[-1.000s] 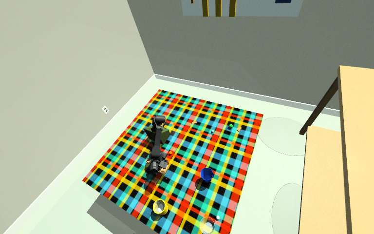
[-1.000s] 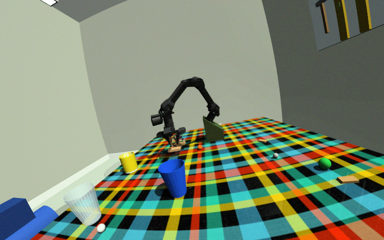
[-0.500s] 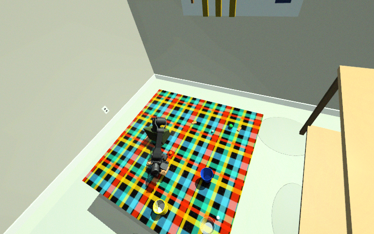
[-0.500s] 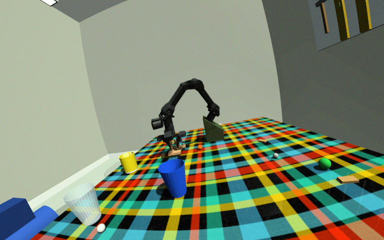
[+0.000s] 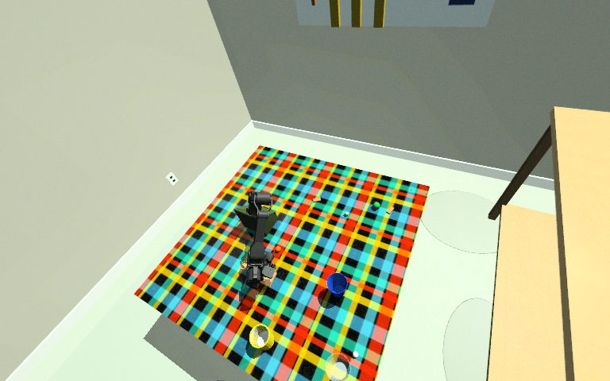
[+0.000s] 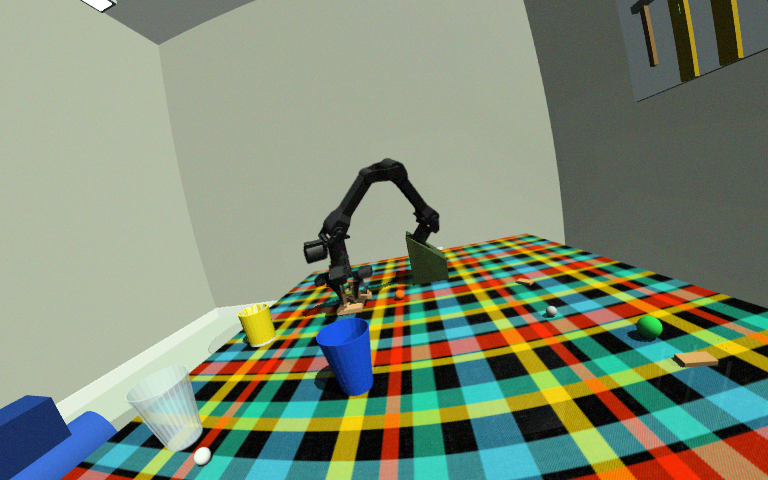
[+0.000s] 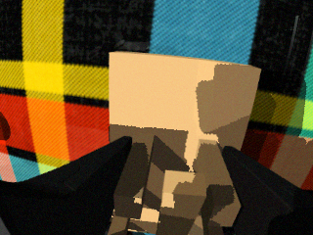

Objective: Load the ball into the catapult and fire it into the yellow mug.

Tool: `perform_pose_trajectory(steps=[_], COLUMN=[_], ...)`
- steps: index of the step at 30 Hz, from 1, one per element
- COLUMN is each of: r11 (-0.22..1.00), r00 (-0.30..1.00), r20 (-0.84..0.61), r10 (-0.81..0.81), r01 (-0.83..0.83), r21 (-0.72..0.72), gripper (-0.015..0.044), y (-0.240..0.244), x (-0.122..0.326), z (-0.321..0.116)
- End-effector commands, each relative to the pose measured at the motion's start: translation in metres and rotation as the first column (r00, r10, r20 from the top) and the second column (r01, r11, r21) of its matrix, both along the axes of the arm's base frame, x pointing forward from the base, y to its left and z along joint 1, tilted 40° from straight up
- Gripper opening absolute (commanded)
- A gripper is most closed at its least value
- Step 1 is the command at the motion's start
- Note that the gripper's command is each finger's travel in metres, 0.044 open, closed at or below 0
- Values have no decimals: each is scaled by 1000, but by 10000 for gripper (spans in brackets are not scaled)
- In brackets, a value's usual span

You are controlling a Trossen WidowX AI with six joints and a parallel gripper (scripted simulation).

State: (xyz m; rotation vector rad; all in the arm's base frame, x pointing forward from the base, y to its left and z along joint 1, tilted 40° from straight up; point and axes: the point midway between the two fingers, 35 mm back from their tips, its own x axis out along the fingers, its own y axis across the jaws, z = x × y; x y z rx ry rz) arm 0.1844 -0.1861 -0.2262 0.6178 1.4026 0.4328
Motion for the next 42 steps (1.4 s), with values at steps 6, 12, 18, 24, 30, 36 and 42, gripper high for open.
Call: perform_pose_trajectory(steps=[6,12,18,24,30,36,42], r11=[1000,1000,1000,1000,1000,1000,1000], r00=[1000,1000,1000,1000,1000,1000,1000], r20=[0,0,-2,5,-3,-2,-2], r10=[0,0,-1,-13,-11,-11,-11], r01=[0,0,1,13,11,11,11], r21=[0,0,-3,-10,-5,-4,-4], gripper=[210,368,440,440,440,440,440], y=[-1,-1,-49,-58,-59,-31,-29], x=[0,0,-10,-12,-13,-7,-6], z=[1,1,59,71,73,39,36])
